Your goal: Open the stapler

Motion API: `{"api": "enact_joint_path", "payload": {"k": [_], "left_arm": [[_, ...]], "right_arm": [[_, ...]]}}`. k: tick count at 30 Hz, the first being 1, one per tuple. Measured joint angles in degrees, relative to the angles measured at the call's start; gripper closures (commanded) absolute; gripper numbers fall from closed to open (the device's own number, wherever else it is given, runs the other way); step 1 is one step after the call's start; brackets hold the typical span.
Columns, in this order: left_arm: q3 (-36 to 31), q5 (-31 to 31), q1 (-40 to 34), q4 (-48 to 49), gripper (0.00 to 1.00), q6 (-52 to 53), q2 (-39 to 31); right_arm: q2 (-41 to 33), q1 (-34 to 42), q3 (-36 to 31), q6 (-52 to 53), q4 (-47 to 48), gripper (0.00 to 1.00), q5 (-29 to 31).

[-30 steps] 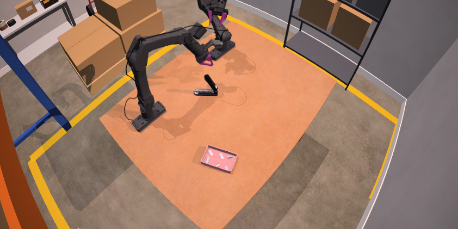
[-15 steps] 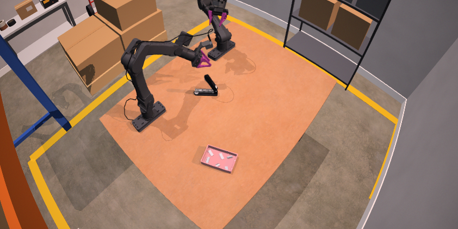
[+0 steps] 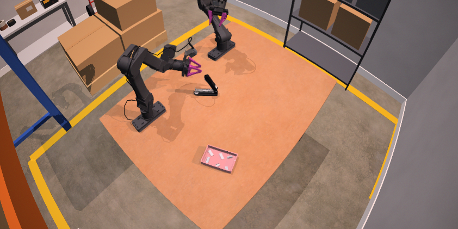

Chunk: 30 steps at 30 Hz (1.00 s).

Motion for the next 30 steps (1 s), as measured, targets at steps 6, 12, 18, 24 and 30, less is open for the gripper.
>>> {"api": "enact_joint_path", "payload": {"k": [6, 12, 18, 24, 30], "left_arm": [[0.0, 0.0, 0.0, 0.0, 0.45, 0.0, 0.0], [0.0, 0.0, 0.0, 0.0, 0.45, 0.0, 0.0], [0.0, 0.0, 0.0, 0.0, 0.45, 0.0, 0.0], [0.0, 0.0, 0.0, 0.0, 0.45, 0.0, 0.0], [0.0, 0.0, 0.0, 0.0, 0.45, 0.0, 0.0]], "right_arm": [[-0.7, 0.3, -9.7, 1.9, 10.4, 0.54, 4.7], [-0.8, -0.5, -13.4, 1.7, 18.9, 0.54, 7.9], [-0.8, -0.5, -14.7, 0.4, 24.0, 0.54, 8.3], [-0.8, -0.6, -14.8, -0.8, 26.9, 0.54, 8.2], [-0.8, -2.7, -14.8, -2.3, 29.1, 0.54, 6.9]]}}
